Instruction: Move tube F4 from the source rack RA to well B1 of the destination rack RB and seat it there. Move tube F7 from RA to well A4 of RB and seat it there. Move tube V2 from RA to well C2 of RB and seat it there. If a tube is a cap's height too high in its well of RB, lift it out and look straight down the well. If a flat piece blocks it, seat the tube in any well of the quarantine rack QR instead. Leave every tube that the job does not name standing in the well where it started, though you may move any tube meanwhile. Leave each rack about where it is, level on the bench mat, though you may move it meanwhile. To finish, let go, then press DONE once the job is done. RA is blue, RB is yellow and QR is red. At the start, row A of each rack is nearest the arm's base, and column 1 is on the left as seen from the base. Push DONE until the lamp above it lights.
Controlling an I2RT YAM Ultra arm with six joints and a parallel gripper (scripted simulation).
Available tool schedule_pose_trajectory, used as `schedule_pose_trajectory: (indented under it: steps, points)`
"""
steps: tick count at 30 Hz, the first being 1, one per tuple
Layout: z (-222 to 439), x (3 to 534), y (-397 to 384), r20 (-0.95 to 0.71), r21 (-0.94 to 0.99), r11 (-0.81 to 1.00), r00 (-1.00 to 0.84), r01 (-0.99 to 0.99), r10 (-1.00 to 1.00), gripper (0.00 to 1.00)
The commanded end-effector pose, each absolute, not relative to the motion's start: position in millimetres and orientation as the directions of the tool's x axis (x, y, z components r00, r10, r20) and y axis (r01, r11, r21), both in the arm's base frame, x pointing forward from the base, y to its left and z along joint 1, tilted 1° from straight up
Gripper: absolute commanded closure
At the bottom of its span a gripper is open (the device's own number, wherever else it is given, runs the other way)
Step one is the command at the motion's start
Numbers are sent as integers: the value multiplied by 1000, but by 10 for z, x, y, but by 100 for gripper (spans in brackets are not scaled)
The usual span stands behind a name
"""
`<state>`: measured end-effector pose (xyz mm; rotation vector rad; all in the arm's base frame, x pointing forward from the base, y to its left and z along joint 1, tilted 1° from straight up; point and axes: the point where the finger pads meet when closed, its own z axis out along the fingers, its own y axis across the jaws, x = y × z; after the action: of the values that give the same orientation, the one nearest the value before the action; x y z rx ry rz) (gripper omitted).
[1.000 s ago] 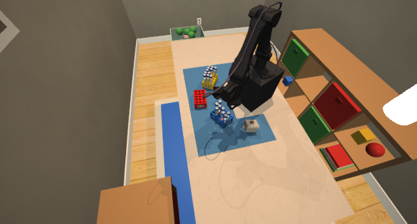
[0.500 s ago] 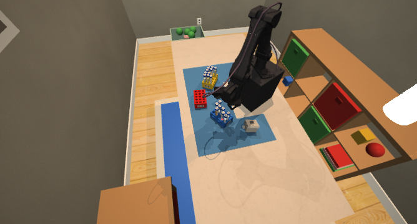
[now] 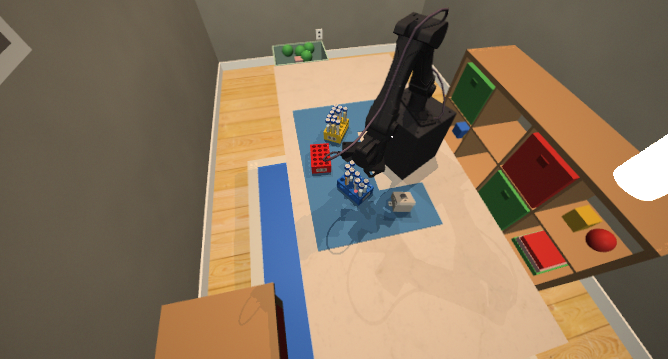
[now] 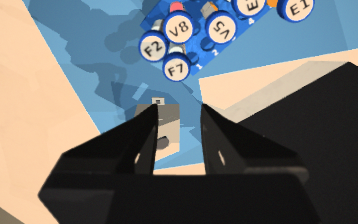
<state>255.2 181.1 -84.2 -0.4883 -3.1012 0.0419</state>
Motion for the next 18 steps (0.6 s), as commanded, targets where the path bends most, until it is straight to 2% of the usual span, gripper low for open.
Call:
schedule_pose_trajectory:
  steps: [1, 18]
  points:
    - [-945, 2615, 1779, -17, -23, 950, -951, 310, 310, 70]
    - [-1228, 2573, 1734, -9, -34, 950, -951, 310, 310, 70]
